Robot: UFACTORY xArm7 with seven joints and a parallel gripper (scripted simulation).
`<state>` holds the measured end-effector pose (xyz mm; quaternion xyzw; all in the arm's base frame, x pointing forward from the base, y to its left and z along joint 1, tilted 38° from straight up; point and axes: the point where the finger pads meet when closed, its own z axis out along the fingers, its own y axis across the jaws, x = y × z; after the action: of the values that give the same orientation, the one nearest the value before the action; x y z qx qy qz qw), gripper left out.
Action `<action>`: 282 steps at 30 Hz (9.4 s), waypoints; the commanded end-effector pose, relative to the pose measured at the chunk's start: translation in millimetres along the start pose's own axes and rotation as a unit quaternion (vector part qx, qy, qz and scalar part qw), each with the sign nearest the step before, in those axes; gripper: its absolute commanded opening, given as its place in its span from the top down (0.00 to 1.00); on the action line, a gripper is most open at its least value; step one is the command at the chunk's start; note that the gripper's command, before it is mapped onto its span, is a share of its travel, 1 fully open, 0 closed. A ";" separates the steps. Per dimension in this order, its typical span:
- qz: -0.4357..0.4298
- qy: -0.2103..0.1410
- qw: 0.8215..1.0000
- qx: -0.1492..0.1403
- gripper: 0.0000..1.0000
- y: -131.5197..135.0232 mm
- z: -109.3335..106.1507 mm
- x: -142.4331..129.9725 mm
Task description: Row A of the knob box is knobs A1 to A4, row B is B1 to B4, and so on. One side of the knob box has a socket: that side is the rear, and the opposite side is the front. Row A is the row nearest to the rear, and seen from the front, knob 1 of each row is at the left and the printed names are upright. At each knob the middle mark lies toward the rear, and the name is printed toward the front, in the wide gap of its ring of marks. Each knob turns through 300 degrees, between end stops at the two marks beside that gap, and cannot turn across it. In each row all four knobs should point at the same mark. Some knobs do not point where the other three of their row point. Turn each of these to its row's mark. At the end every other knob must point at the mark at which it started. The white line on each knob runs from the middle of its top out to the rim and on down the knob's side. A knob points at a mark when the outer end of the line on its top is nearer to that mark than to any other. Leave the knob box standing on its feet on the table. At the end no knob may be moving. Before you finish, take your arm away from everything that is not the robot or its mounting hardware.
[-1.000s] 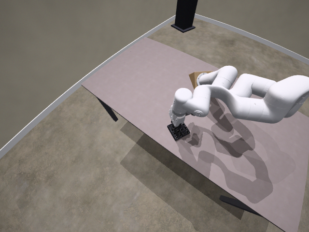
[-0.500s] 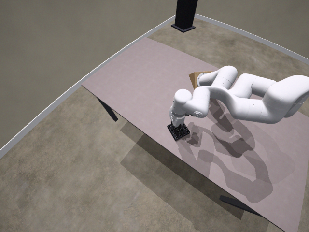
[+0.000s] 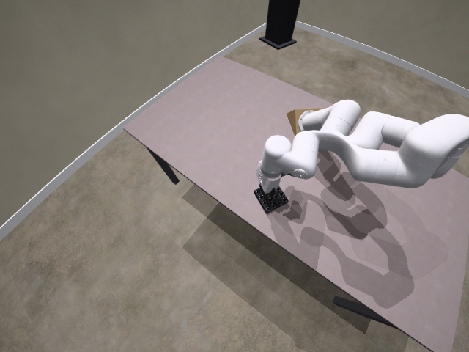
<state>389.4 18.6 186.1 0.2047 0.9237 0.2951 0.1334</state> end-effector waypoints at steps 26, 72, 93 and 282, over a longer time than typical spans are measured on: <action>0.000 -0.001 1.000 0.000 0.92 0.0 -0.9 -0.9; -0.132 -0.001 0.991 0.000 0.92 0.0 -0.9 -0.9; -0.133 -0.001 0.991 0.000 0.81 0.0 -0.9 -0.9; -0.043 -0.001 0.999 0.000 0.81 30.0 -13.1 -24.0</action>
<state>414.2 24.5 216.4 0.1642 0.9318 0.2890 0.1461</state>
